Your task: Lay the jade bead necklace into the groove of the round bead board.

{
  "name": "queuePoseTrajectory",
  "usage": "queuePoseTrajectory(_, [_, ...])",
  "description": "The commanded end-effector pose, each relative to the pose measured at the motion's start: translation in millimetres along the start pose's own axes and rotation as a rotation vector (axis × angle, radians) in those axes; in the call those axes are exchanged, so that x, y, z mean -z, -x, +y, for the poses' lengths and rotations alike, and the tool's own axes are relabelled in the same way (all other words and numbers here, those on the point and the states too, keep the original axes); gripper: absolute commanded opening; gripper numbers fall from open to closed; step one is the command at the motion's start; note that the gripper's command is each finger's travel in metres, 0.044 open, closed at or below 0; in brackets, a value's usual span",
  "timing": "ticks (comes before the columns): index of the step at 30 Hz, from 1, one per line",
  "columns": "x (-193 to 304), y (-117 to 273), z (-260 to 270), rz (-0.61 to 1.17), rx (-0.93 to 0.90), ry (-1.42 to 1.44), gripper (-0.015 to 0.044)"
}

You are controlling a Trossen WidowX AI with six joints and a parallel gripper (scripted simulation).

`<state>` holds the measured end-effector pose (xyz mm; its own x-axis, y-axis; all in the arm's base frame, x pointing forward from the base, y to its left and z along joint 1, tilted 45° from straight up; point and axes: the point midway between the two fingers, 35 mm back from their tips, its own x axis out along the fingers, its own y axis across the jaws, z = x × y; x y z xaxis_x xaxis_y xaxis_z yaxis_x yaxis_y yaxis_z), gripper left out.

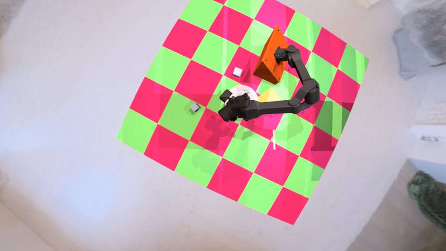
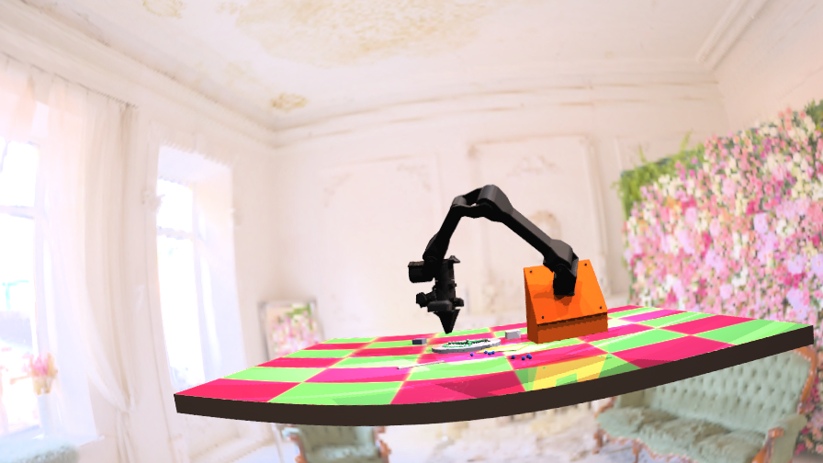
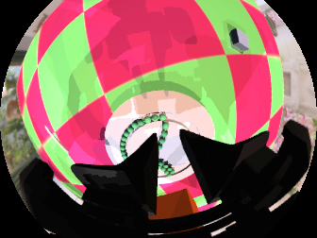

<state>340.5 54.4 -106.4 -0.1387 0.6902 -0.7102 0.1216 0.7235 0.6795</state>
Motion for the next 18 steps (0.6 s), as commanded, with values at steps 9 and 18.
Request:
queuePoseTrajectory(9, [0, -15, 0, 0.002, -0.001, -0.002, 0.0120])
queuePoseTrajectory(18, [2, -30, 0, 0.006, -0.003, -0.003, 0.0120])
